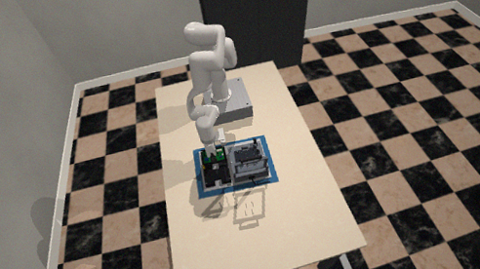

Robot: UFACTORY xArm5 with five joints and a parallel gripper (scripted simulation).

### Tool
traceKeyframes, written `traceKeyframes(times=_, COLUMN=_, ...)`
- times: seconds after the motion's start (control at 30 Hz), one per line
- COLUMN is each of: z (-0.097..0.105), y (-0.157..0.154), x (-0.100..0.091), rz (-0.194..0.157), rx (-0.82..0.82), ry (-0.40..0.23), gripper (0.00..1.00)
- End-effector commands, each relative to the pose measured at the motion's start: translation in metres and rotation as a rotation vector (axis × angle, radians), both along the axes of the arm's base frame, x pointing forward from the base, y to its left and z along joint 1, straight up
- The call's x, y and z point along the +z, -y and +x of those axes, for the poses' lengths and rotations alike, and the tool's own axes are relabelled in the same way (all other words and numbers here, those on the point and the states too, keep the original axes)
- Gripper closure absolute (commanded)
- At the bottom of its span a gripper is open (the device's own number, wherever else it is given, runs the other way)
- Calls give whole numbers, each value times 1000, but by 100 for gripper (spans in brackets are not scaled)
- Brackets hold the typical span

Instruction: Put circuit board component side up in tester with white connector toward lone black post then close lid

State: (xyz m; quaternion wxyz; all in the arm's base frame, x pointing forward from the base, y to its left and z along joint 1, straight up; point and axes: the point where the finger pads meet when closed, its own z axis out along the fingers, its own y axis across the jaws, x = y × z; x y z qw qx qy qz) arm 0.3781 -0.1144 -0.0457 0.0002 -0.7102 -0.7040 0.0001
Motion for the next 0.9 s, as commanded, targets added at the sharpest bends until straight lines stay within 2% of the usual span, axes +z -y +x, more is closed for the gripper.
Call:
traceKeyframes(times=0.0, z=1, y=0, x=4, rz=-1, rx=0, ry=3, gripper=21)
traceKeyframes(times=0.87, z=1, y=0, x=10, rz=-1, rx=0, ry=3, gripper=21)
